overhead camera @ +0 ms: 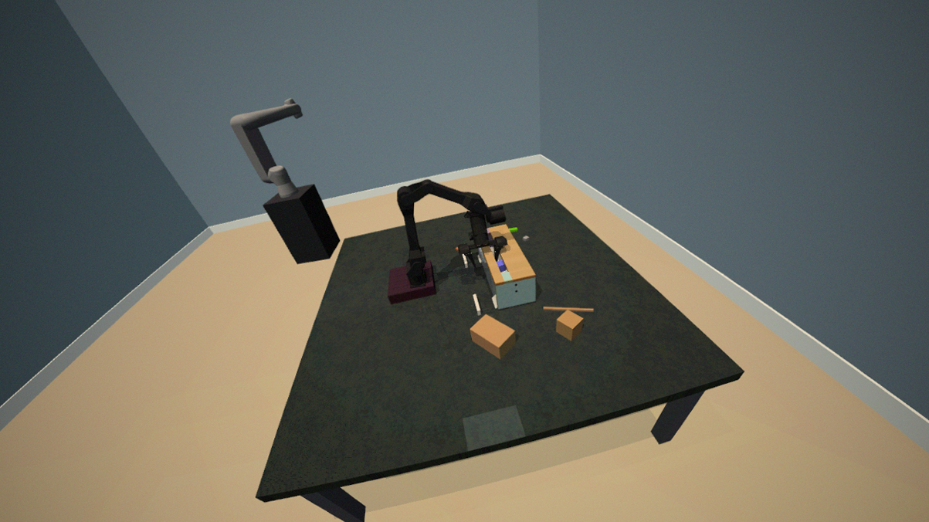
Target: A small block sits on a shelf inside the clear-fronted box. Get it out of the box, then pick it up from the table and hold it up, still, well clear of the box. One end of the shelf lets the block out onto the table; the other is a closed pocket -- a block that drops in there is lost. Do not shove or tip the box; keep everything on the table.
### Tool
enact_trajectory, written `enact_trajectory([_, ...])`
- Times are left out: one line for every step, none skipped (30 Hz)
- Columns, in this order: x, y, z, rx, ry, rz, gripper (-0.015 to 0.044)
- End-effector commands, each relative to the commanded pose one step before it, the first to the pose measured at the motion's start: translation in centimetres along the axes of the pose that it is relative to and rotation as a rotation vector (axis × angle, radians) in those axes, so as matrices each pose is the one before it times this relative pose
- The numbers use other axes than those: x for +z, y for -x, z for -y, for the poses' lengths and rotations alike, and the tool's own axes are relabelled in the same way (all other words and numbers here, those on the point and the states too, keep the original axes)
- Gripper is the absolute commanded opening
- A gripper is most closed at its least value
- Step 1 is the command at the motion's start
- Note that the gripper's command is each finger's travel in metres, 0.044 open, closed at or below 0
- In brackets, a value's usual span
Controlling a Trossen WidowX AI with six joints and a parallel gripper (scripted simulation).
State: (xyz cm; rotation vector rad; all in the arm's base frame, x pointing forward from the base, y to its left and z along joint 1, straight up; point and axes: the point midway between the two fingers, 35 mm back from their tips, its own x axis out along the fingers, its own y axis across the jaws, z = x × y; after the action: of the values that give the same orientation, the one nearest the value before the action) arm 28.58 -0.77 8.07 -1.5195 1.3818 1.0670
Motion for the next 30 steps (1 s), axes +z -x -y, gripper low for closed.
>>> enact_trajectory([-0.399,-0.070,0.055,-0.00436,0.0036,-0.00389,0.0400])
enact_trajectory([0.186,0.065,0.011,0.00000,0.0000,0.00020,0.0400])
enact_trajectory([0.200,0.070,0.011,0.00000,0.0000,0.00020,0.0400])
enact_trajectory([0.231,0.081,0.010,0.00000,0.0000,0.00020,0.0400])
enact_trajectory([0.261,0.091,0.009,0.00000,0.0000,0.00020,0.0400])
enact_trajectory([0.192,0.067,0.005,0.00000,0.0000,0.00013,0.0400])
enact_trajectory([0.066,0.023,0.001,0.00000,0.0000,0.00004,0.0400])
enact_trajectory([0.000,0.000,0.000,0.00000,0.0000,0.00000,0.0400])
enact_trajectory([0.000,0.000,0.000,0.00000,0.0000,0.00000,0.0400])
enact_trajectory([0.000,0.000,0.000,0.00000,0.0000,0.00000,0.0400])
enact_trajectory([0.000,0.000,0.000,0.00000,0.0000,0.00000,0.0400])
enact_trajectory([-0.047,-0.016,0.000,0.00000,0.0000,-0.00004,0.0400])
enact_trajectory([-0.089,-0.031,0.001,0.00000,0.0000,-0.00008,0.0400])
enact_trajectory([-0.099,-0.034,0.001,0.00000,0.0000,-0.00009,0.0400])
enact_trajectory([-0.097,-0.034,0.001,0.00000,0.0000,-0.00009,0.0400])
enact_trajectory([-0.096,-0.033,0.001,0.00000,0.0000,-0.00009,0.0400])
enact_trajectory([-0.095,-0.033,0.001,0.00000,0.0000,-0.00009,0.0400])
enact_trajectory([-0.095,-0.033,0.001,0.00000,0.0000,-0.00009,0.0400])
enact_trajectory([-0.095,-0.033,0.001,0.00000,0.0000,-0.00009,0.0400])
enact_trajectory([-0.095,-0.033,0.001,0.00000,0.0000,-0.00009,0.0400])
enact_trajectory([-0.095,-0.033,0.001,0.00000,0.0000,-0.00009,0.0400])
enact_trajectory([-0.095,-0.033,0.001,0.00000,0.0000,-0.00009,0.0400])
enact_trajectory([-0.095,-0.033,0.001,0.00000,0.0000,-0.00009,0.0400])
enact_trajectory([-0.095,-0.033,0.001,0.00000,0.0000,-0.00009,0.0400])
enact_trajectory([-0.095,-0.033,0.001,0.00000,0.0000,-0.00009,0.0400])
enact_trajectory([-0.095,-0.033,0.001,0.00000,0.0000,-0.00009,0.0400])
enact_trajectory([-0.095,-0.033,0.001,0.00000,0.0000,-0.00009,0.0400])
enact_trajectory([-0.095,-0.033,0.001,0.00000,0.0000,-0.00009,0.0400])
enact_trajectory([-0.095,-0.033,0.001,0.00000,0.0000,-0.00009,0.0400])
enact_trajectory([-0.095,-0.033,0.001,0.00000,0.0000,-0.00009,0.0400])
